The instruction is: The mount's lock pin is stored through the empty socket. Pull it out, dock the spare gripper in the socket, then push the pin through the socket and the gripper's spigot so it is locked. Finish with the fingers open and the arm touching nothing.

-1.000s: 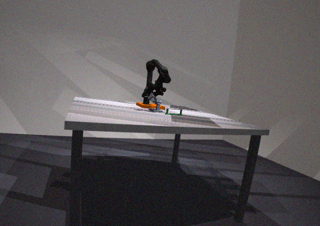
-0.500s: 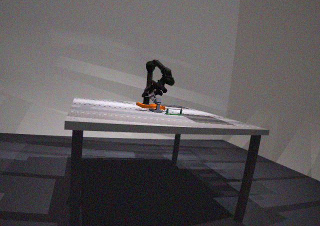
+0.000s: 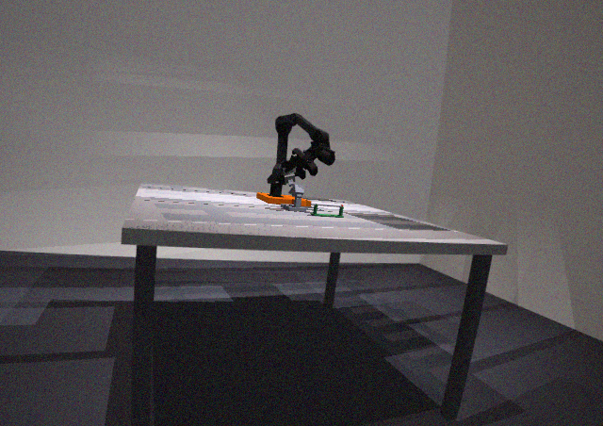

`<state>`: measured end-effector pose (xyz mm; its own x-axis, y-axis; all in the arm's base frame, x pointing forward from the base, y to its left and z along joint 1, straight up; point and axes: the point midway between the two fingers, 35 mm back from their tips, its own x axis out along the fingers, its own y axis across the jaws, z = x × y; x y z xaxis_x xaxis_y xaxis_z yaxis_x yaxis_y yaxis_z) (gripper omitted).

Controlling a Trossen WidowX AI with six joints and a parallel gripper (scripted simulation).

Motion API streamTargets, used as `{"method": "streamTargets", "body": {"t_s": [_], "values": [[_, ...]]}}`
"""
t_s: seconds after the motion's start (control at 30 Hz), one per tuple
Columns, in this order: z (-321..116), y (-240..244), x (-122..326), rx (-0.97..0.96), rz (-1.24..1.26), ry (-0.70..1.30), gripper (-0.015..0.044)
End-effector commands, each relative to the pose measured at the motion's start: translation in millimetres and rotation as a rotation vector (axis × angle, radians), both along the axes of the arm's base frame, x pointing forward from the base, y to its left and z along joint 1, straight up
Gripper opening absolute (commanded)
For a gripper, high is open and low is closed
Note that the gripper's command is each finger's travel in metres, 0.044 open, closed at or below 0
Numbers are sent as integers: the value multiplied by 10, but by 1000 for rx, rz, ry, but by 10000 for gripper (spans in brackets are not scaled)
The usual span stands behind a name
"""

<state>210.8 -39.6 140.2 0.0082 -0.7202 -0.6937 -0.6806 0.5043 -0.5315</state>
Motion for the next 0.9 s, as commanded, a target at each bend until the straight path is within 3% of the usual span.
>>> {"method": "streamTargets", "body": {"t_s": [0.0, 0.5, 0.87], "values": [[60, 37, -9, -56, 53, 12, 0], [264, 246, -19, -228, 270, 47, 0], [230, 256, 12, -268, 279, 55, 0]]}}
